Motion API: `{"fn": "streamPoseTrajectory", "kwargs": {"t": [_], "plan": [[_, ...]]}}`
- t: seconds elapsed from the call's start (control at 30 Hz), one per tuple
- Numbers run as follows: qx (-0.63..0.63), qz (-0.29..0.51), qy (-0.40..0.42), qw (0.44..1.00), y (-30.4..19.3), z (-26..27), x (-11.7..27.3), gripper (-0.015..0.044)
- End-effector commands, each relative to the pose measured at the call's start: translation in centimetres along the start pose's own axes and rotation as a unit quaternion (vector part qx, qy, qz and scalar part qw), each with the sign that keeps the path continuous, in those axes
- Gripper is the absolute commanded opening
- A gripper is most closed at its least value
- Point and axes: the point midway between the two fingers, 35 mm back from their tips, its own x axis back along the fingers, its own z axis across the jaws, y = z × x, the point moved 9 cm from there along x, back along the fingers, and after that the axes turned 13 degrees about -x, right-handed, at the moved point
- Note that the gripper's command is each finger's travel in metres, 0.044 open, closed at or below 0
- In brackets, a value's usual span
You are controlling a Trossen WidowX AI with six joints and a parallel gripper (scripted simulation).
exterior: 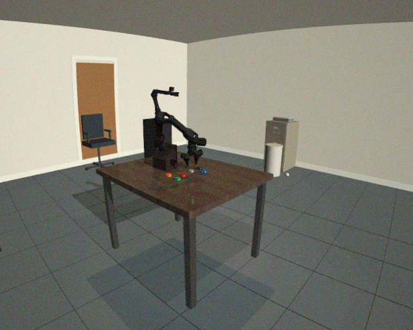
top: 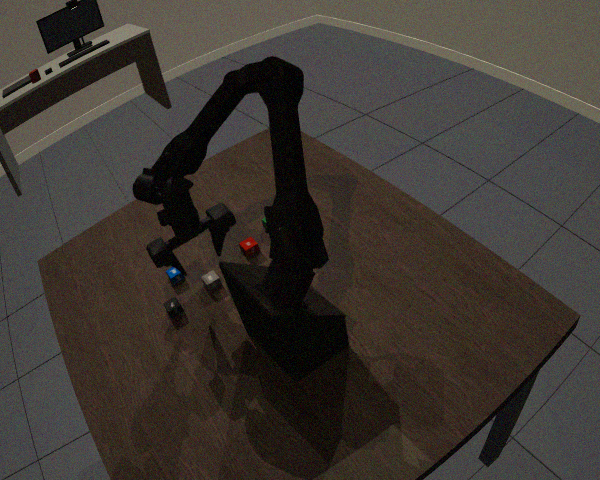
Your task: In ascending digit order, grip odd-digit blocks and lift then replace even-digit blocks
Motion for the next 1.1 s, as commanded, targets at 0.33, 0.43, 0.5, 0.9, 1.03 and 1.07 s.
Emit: {"fn": "streamPoseTrajectory", "kwargs": {"t": [0.33, 0.43, 0.5, 0.9, 1.03, 1.07], "plan": [[0.005, -0.003, -0.001, 1.000, -0.2, 0.0, -2.4, 0.0400], [0.005, -0.003, -0.002, 1.000, -0.2, 0.0, -2.9, 0.0400], [0.005, -0.003, -0.002, 1.000, -0.2, 0.0, -3.2, 0.0400], [0.005, -0.003, -0.002, 1.000, -0.3, -0.1, -4.7, 0.0374], [0.005, -0.003, -0.002, 1.000, -0.3, -0.1, -4.7, 0.0269], [0.005, -0.003, -0.002, 1.000, -0.3, -0.1, -4.7, 0.0243]]}}
